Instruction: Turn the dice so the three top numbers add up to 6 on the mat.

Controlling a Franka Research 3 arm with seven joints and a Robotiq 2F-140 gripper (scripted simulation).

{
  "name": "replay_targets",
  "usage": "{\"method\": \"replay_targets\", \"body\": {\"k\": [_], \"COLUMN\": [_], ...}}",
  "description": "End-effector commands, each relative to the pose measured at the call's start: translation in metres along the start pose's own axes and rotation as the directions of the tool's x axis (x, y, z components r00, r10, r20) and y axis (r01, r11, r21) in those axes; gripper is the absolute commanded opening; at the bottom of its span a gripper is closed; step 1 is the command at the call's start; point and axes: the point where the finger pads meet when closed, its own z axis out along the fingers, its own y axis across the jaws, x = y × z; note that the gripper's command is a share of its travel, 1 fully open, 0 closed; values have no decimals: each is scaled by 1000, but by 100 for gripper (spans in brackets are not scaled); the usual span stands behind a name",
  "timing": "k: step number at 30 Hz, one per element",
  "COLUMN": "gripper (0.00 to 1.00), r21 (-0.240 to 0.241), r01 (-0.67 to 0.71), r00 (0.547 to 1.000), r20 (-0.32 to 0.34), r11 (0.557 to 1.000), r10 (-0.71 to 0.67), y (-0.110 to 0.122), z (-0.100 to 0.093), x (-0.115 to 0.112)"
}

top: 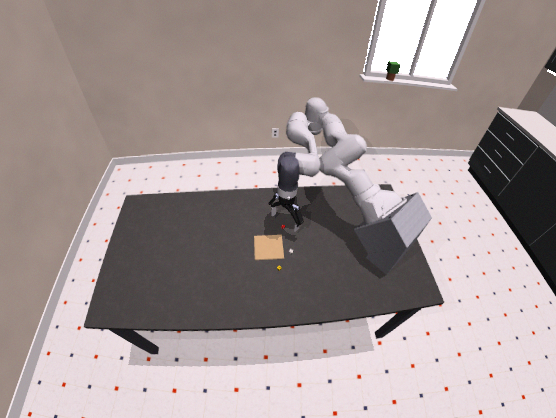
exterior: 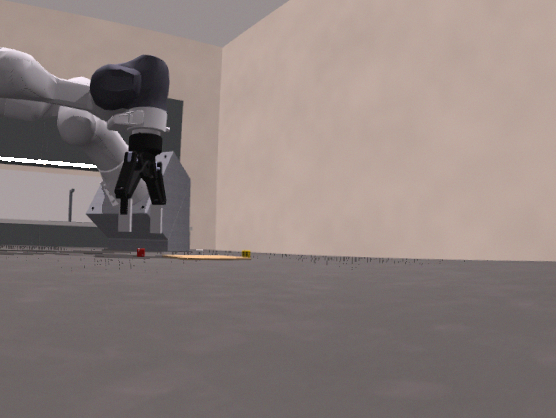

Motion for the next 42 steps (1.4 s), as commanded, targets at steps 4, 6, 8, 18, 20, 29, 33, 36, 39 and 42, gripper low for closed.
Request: {"method": "replay_targets", "body": {"k": [4,6,8,18,20,29,33,36,39,42], "gripper": [100,100,100,100,100,100,100,100,100,100], "r21": [1,1,1,1,1,1,1,1,1,1], "r01": [-1,-1,-1,-1,-1,-1,-1,-1,-1,-1], "r00": [1000,1000,1000,1000,1000,1000,1000,1000,1000,1000], "r20": [4,4,4,4,5,4,4,4,4,4], "r11": [1000,1000,1000,1000,1000,1000,1000,1000,1000,1000], "r10": [1,1,1,1,1,1,1,1,1,1], "y": [0,0,0,8,14,47,69,85,99,103], "z": [0,0,0,0,0,-1,-1,-1,-1,-1], "x": [-2,-2,-2,-8,-12,-36,-52,-64,-74,-77]}}
